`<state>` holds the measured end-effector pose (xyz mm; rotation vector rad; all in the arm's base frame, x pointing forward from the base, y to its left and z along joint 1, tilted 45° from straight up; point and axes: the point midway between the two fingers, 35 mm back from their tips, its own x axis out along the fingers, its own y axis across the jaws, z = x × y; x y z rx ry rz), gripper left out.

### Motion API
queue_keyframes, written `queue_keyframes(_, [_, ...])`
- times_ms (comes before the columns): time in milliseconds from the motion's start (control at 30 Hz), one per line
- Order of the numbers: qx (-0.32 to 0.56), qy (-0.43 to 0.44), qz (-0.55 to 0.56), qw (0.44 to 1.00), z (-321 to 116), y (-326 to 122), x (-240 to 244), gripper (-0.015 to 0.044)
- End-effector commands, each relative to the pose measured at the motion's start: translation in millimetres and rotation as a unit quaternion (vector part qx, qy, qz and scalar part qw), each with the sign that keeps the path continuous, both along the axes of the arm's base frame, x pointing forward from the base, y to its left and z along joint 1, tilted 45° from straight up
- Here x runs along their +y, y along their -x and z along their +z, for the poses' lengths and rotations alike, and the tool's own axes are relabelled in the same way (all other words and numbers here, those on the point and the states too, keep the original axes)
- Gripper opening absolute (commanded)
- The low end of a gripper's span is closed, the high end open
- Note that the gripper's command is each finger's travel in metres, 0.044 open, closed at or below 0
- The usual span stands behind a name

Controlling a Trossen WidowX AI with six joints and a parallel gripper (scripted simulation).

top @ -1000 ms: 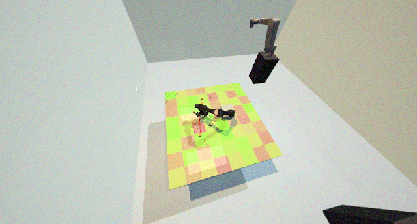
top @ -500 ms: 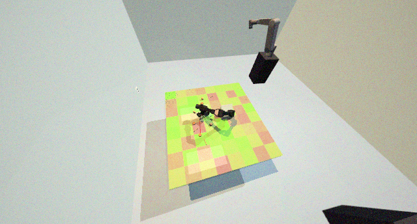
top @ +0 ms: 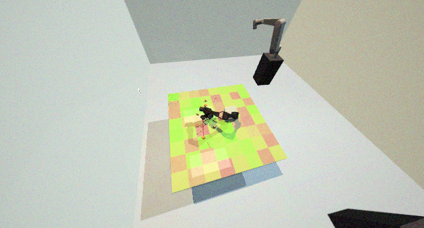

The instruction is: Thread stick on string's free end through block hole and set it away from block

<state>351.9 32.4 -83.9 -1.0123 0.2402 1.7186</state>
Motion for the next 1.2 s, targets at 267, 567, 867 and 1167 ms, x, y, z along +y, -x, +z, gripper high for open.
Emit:
queue_keyframes(267, [0.005, -0.002, 0.0, 1.0, 10, 9, 12, 0.0])
queue_keyframes(567, [0.005, -0.002, 0.0, 1.0, 17, 15, 19, 0.0])
queue_keyframes(867, [0.005, -0.003, 0.0, 1.0, 25, 21, 26, 0.0])
queue_keyframes(1167, [0.006, -0.003, 0.0, 1.0, 32, 27, 33, 0.0])
